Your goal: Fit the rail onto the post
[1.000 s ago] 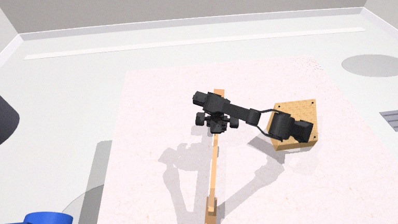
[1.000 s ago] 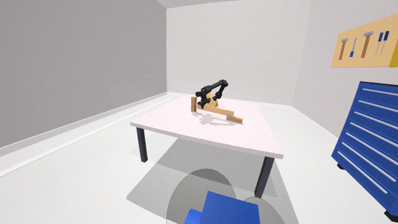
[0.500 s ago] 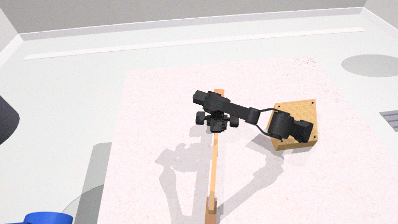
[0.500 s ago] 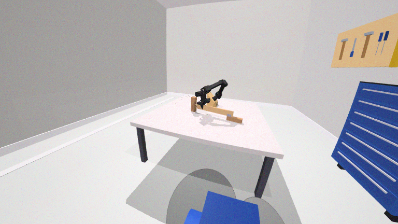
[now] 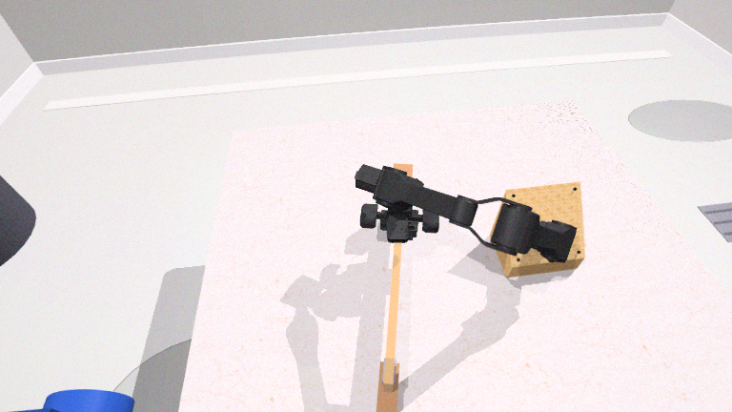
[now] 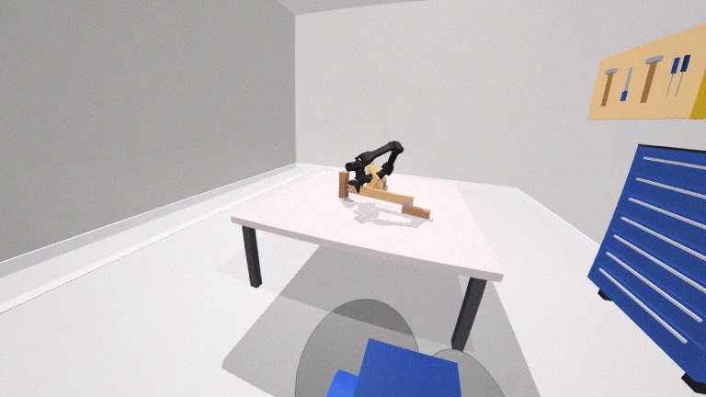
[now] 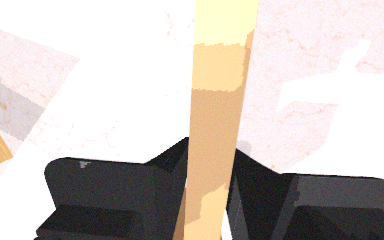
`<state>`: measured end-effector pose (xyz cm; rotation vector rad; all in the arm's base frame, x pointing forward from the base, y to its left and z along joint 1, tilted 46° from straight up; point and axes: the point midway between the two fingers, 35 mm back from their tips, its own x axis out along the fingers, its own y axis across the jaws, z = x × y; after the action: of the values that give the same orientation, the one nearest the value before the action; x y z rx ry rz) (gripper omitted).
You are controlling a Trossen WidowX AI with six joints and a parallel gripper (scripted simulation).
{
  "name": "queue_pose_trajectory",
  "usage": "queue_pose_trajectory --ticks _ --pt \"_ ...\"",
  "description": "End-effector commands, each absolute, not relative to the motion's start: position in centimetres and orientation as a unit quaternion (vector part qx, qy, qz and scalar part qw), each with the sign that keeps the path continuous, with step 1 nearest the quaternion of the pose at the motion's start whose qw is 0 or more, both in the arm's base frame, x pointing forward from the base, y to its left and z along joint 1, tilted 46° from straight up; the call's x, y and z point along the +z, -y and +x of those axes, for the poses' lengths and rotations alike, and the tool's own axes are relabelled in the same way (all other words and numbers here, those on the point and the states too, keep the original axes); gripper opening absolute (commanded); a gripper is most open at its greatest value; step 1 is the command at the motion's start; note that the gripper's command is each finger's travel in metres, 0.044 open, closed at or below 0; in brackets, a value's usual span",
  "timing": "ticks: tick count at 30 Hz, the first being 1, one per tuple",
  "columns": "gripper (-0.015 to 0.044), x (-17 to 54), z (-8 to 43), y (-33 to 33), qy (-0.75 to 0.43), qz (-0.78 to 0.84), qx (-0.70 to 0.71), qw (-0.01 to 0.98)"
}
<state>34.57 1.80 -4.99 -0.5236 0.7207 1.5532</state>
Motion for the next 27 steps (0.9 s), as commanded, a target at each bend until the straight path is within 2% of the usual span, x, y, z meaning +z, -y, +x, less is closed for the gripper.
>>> queue_pose_trajectory --ticks 1,27 --pt "0.0000 -5.12 34.63 -1.56 -0.314 -0.230 0.676 0.626" --pt "0.0000 -5.58 34.59 -0.86 -0.314 -0.230 0.676 0.626"
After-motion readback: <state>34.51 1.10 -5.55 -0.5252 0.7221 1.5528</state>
